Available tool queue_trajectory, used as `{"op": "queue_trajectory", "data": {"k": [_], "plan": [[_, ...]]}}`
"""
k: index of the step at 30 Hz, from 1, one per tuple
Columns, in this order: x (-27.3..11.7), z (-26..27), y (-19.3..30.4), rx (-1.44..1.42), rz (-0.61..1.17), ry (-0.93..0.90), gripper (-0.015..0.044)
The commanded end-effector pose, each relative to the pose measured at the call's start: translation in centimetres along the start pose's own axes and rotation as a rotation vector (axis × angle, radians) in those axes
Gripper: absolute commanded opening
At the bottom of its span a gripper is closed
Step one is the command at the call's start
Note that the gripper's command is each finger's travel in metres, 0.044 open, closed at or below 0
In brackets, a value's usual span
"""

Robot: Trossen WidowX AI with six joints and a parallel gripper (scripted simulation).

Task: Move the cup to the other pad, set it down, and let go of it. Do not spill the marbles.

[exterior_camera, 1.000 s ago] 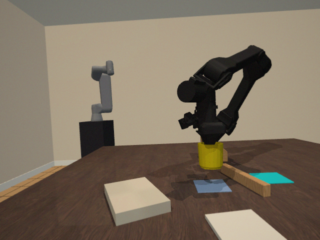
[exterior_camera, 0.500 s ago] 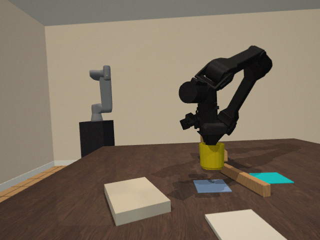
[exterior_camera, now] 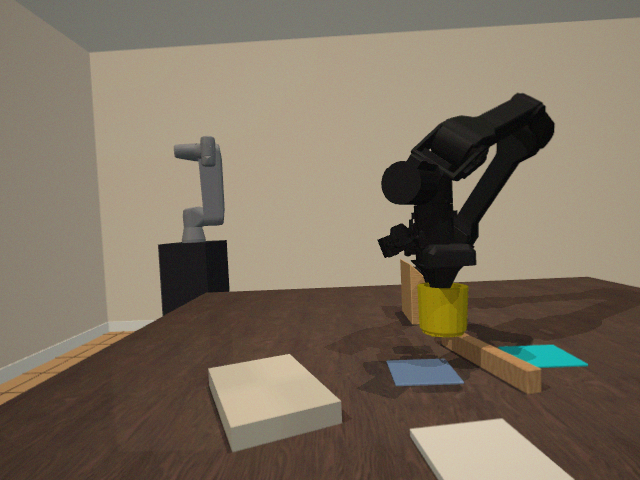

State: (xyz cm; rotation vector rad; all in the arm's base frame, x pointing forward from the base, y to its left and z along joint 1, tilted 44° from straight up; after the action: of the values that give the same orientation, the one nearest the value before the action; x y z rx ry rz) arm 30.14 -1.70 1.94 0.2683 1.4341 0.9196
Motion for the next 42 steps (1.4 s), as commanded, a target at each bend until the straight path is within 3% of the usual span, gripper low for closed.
{"op": "queue_trajectory", "data": {"k": [1, 42], "plan": [[-0.1, 0.1, 0.8, 0.000, -0.002, -0.007, 0.0000], [-0.3, 0.2, 9.3, 0.001, 0.002, -0.006, 0.0000]]}}
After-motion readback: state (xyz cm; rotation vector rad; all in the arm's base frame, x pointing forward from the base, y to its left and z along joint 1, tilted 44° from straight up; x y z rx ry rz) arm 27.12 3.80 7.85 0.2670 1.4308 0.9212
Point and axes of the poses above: the point midway between the two fingers, 35 mm back from their tips, its own x axis out along the fingers, its own z axis across the jaws, y = z × x, the point moved 3 cm from there along -x, back along the fingers, and after that the axes turned 13 degrees about -x, right-handed, at the moved point
